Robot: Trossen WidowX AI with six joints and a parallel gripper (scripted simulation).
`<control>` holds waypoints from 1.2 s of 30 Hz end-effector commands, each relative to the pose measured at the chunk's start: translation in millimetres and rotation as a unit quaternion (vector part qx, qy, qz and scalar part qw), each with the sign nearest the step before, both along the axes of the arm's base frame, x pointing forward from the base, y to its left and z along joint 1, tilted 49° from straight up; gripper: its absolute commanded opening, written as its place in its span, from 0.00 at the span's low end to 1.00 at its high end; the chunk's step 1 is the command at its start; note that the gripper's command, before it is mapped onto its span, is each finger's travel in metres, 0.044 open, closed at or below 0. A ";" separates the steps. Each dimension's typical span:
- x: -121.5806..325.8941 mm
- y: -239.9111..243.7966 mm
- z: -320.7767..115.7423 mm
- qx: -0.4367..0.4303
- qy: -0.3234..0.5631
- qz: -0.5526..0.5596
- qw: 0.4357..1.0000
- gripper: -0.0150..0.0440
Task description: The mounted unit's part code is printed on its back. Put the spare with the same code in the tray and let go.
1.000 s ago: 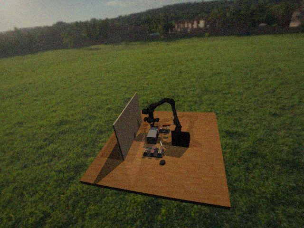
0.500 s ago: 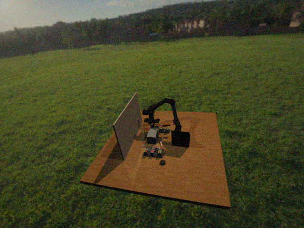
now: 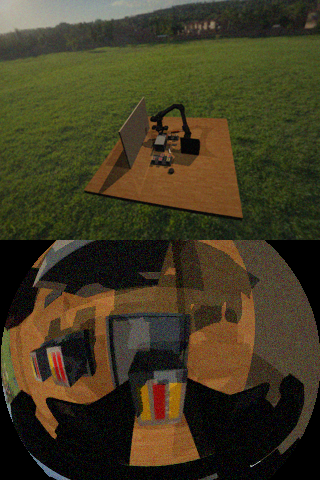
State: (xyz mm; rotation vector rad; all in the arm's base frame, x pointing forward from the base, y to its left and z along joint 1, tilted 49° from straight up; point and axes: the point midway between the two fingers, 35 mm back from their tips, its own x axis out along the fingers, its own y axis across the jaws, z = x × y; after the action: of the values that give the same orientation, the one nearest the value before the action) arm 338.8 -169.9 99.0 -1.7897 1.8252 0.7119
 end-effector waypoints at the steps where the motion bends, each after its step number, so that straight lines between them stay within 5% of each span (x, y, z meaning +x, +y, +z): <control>1: -2.8 -4.2 -2.6 -0.003 0.005 0.000 1.000 0.25; 24: -8.1 -19.3 -13.4 -0.007 0.006 -0.001 1.000 0.25; 36: -5.6 -16.8 -12.0 -0.004 0.001 -0.001 1.000 0.79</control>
State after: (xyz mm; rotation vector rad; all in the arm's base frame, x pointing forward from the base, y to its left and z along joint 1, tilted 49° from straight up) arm 333.1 -186.7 86.9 -1.7947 1.8328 0.7072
